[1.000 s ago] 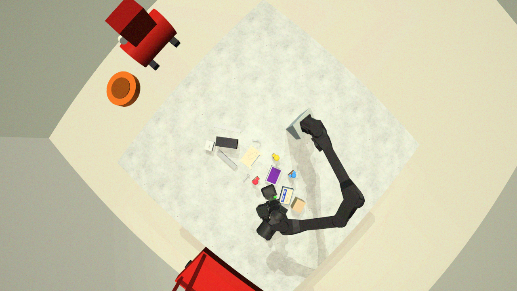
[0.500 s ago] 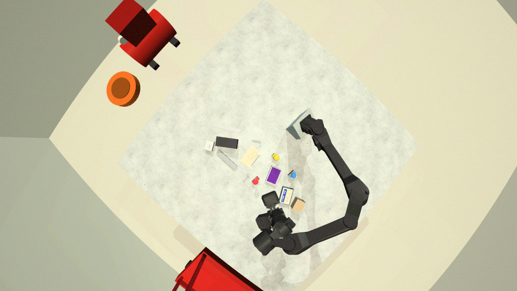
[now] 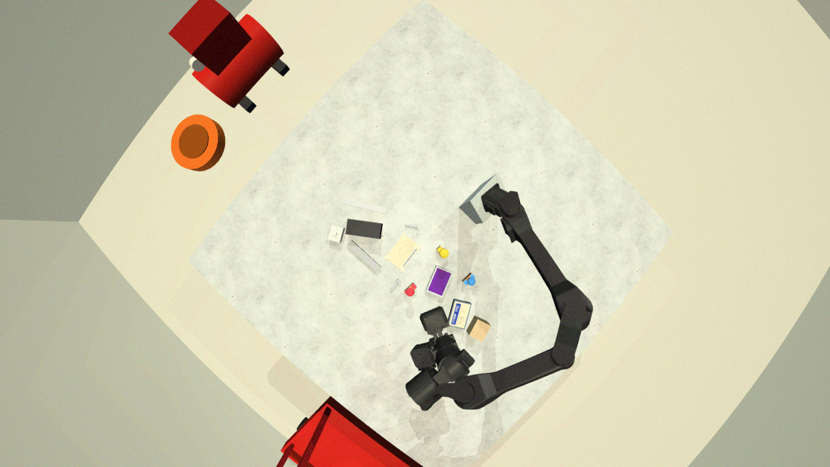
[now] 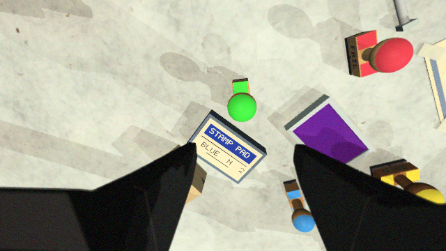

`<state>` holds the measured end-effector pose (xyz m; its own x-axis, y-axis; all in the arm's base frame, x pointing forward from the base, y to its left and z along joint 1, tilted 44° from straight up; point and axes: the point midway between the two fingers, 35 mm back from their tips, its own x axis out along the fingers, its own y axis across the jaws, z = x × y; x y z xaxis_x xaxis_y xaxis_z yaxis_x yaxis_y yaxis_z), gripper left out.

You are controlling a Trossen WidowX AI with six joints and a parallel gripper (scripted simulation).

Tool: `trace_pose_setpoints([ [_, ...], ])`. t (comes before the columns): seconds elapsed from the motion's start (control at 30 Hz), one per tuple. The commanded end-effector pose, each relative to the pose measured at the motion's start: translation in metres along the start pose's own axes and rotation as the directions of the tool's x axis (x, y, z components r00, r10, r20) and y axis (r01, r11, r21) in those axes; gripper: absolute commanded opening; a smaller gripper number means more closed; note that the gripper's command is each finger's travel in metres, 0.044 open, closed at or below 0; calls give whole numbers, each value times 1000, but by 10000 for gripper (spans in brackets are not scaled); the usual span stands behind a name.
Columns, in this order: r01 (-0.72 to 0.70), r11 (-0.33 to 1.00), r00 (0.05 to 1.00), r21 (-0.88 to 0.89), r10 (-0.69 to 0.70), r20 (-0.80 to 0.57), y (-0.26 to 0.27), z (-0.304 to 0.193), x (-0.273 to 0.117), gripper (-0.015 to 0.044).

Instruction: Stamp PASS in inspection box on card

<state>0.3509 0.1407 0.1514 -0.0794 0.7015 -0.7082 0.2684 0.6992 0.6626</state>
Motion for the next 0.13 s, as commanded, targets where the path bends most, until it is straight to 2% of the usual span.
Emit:
trace_pose_setpoints([
  [0.0, 0, 1000, 1000, 0, 0, 0, 0, 0, 0, 264],
  [0.1, 0, 1000, 1000, 0, 0, 0, 0, 0, 0, 264],
])
